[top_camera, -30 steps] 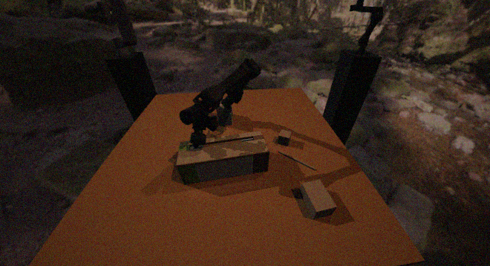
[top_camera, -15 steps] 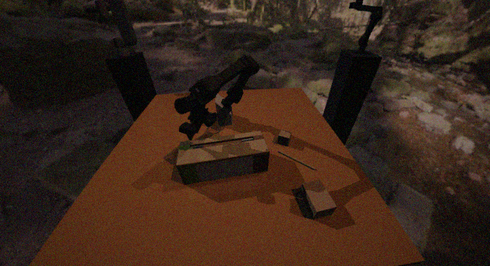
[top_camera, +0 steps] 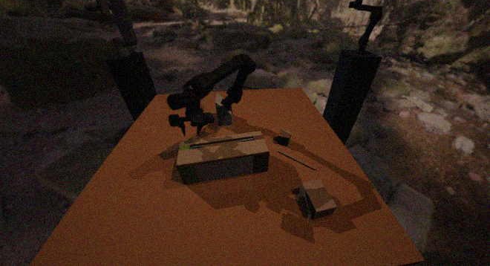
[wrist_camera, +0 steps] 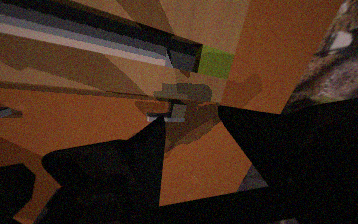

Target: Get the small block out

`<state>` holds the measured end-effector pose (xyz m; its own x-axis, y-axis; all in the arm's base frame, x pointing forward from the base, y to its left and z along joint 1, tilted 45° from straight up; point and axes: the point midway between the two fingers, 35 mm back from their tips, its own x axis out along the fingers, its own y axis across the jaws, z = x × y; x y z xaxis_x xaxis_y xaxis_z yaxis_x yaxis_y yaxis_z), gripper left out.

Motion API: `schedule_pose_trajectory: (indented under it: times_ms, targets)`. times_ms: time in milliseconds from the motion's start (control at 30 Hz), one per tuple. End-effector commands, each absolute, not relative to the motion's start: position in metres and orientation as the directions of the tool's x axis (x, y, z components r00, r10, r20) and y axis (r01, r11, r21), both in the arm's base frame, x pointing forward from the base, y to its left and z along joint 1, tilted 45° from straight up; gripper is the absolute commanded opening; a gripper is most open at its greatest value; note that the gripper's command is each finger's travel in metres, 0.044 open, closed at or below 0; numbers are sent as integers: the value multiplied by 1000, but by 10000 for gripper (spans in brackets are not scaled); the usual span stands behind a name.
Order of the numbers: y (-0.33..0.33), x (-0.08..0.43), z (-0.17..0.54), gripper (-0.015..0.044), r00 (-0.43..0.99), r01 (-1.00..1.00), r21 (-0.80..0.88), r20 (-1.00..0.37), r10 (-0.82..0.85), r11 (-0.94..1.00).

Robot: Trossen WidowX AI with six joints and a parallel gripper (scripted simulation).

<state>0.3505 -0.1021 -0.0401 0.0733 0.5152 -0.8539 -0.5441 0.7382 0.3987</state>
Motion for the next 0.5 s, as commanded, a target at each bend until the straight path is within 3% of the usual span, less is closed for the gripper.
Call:
schedule_pose_trajectory:
  times_ms: [0, 467]
  targets:
    - [-115, 346, -49, 285, 133, 335, 601, -792, 596, 725]
    - [-126, 341, -55, 285, 188, 890, 406, -739, 647, 205]
